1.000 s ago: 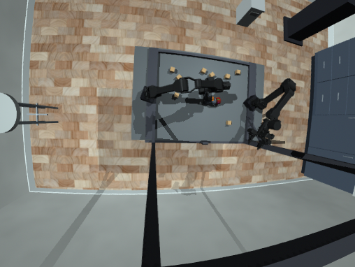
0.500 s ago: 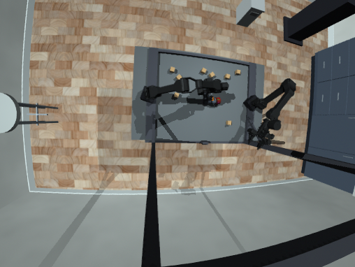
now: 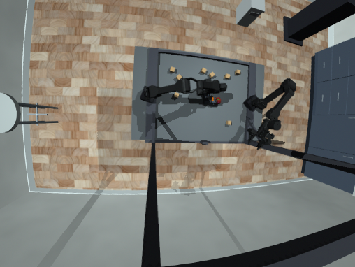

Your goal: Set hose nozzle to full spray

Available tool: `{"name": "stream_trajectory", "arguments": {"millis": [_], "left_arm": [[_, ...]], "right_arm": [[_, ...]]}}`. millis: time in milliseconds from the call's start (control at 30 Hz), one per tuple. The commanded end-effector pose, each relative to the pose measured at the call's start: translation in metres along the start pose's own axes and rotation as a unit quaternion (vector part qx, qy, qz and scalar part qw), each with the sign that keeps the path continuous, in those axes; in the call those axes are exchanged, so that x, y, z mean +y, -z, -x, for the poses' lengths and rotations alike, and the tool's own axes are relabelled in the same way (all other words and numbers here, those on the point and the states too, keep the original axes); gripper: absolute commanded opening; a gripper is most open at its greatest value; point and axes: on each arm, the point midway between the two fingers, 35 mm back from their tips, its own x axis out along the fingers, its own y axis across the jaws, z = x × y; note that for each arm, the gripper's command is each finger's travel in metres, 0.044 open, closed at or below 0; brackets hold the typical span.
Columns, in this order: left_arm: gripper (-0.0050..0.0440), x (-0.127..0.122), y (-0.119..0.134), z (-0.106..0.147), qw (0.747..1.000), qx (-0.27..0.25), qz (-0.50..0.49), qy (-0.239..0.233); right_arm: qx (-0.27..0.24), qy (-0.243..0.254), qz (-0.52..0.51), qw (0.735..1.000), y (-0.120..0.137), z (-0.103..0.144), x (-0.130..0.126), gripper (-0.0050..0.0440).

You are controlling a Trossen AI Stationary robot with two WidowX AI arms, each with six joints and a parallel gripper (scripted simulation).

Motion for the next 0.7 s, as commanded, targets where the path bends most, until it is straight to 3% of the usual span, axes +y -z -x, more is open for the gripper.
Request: {"name": "stream_trajectory", "arguments": {"millis": [0, 667], "left_arm": [[0.037, -0.0054, 0.0005, 0.0065, 1.0, -0.001, 0.001, 0.011], [0.037, -0.0074, 0.0008, 0.0096, 1.0, -0.001, 0.001, 0.013]], "right_arm": [[-0.011, 0.001, 0.0, 1.0, -0.0085, 0.0011, -0.0003, 0.0408], [-0.011, 0.001, 0.0, 1.0, -0.0085, 0.0011, -0.0003, 0.0408]]}}
